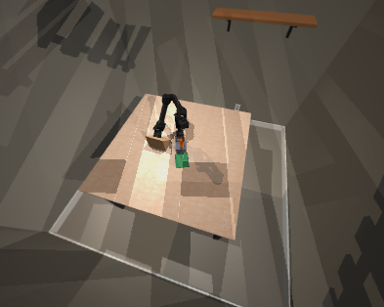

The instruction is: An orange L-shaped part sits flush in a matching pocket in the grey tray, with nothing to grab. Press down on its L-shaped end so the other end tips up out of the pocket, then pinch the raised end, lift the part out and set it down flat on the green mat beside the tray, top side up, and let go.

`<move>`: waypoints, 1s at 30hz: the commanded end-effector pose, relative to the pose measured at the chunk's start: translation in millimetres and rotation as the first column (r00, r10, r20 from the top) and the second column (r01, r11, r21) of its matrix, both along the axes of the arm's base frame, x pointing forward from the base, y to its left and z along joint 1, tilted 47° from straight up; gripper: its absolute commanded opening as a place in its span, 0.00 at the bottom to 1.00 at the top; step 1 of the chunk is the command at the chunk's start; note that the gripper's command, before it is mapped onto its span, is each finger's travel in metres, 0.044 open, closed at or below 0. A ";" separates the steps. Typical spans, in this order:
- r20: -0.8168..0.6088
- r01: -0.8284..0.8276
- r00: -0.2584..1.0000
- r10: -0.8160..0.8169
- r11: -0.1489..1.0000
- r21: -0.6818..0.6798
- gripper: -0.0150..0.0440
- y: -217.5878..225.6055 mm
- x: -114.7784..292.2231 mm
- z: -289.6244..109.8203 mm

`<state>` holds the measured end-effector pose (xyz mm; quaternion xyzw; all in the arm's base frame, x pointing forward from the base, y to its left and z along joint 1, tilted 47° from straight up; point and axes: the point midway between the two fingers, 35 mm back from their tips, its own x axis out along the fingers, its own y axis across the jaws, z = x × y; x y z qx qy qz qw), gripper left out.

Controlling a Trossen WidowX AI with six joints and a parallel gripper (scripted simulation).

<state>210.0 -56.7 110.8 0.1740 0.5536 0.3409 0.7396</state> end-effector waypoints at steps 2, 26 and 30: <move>-0.009 -0.006 1.000 0.006 1.000 0.017 0.56 38.7 2.4 -32.3; -0.008 -0.006 1.000 0.006 1.000 0.016 0.56 54.8 6.0 -48.1; -0.008 -0.006 1.000 0.006 1.000 0.017 0.56 59.6 6.8 -52.5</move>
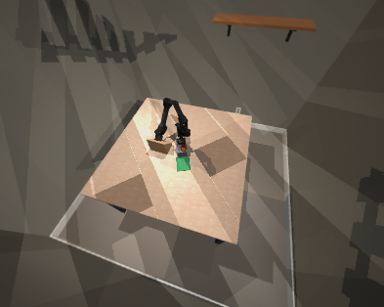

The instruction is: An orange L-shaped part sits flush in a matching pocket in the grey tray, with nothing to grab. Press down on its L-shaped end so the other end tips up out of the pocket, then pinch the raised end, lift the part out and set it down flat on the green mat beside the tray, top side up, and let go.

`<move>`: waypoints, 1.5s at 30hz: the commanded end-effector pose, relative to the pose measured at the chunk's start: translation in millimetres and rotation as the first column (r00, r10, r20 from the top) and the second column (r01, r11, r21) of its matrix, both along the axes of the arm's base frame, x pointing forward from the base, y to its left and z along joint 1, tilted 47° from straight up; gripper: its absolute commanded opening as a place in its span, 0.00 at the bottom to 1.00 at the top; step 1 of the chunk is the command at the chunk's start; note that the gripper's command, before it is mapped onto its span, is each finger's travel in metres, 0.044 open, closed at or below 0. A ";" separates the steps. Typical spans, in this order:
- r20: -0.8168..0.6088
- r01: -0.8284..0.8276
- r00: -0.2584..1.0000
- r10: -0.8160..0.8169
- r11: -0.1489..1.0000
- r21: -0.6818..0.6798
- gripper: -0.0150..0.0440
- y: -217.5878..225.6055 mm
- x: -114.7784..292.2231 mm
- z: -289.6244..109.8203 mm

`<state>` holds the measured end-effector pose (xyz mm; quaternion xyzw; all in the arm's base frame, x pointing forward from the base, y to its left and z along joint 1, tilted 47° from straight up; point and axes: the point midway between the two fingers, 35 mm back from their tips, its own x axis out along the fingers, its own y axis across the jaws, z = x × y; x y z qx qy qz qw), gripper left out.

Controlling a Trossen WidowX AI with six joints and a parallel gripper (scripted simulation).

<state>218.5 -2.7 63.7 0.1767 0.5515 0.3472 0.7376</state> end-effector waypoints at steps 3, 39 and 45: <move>-0.009 0.001 1.000 -0.001 1.000 0.004 0.56 9.3 -1.2 -8.6; -0.009 0.001 1.000 -0.001 1.000 0.005 0.56 11.0 -6.3 5.3; -0.010 0.002 1.000 -0.002 1.000 0.002 0.56 5.7 -6.0 9.2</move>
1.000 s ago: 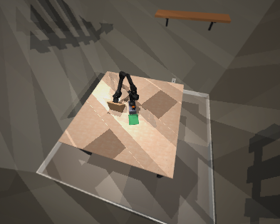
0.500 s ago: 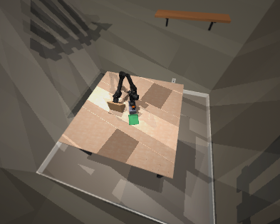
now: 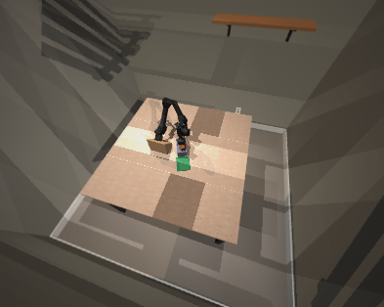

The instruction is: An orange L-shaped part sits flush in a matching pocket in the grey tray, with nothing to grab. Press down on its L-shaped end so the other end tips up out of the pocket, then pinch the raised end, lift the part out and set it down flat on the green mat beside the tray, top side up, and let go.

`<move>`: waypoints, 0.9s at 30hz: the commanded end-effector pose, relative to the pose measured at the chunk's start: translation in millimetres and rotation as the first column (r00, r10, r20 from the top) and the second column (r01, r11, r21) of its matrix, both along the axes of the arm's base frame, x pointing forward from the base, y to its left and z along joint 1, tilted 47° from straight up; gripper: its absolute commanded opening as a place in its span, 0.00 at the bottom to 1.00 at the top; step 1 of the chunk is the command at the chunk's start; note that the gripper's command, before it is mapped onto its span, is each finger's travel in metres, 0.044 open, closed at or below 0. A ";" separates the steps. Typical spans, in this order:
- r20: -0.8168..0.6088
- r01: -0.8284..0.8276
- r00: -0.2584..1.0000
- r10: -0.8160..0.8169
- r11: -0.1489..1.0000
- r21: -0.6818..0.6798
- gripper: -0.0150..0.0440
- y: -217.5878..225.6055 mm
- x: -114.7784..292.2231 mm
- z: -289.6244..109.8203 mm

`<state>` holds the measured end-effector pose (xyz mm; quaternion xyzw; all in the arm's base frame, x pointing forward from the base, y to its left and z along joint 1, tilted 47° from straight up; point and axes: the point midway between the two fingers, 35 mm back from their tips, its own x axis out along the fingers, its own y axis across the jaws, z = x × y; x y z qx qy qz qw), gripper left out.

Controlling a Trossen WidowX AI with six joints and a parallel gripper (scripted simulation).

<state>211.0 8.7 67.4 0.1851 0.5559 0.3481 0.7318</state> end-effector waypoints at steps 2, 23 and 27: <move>0.007 0.001 1.000 -0.001 1.000 -0.015 0.56 -17.7 2.0 13.3; 0.007 0.003 1.000 -0.003 1.000 -0.009 0.56 -74.6 -9.4 58.6; 0.007 0.003 1.000 -0.003 1.000 -0.009 0.56 -74.6 -9.4 58.6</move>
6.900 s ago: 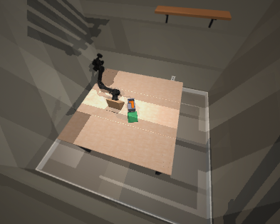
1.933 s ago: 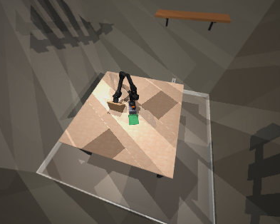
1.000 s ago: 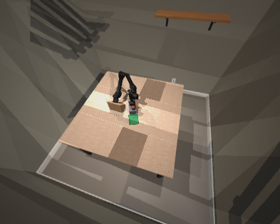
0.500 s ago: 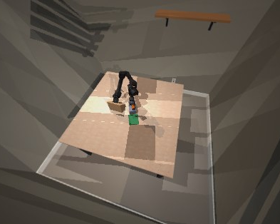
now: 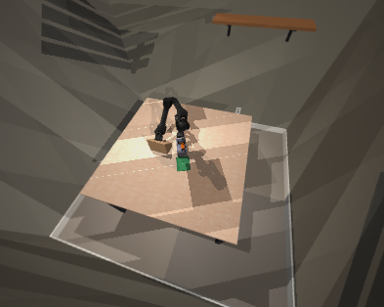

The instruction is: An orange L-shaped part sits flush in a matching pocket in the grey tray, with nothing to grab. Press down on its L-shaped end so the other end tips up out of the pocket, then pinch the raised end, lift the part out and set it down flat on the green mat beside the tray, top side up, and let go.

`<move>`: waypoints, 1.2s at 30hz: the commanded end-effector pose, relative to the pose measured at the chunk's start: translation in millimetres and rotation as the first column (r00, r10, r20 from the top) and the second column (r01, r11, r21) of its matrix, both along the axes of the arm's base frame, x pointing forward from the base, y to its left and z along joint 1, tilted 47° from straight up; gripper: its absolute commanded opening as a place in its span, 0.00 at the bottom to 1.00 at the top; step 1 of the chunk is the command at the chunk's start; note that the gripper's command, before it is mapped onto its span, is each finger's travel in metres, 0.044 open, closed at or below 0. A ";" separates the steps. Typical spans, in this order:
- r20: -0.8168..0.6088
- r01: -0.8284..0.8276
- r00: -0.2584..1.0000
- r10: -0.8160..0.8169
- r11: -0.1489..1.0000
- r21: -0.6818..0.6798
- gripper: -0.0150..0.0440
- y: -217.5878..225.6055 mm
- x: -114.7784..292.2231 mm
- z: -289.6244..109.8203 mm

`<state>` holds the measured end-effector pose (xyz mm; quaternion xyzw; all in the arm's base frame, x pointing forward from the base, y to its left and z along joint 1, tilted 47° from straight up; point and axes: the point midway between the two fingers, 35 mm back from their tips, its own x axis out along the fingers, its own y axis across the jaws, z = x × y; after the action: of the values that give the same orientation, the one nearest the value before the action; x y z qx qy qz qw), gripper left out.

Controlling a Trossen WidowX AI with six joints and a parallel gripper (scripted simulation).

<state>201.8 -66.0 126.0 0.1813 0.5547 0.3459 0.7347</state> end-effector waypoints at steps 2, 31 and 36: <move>0.000 0.002 1.000 -0.002 1.000 0.000 0.56 0.2 -0.1 -0.1; -0.730 0.715 0.358 -0.583 0.674 -0.187 0.73 -43.8 27.6 -33.3; -0.807 0.792 0.025 -0.590 0.504 -0.344 0.73 -56.0 34.2 -45.1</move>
<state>219.7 -93.2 105.1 0.4728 0.6470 0.0853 0.5921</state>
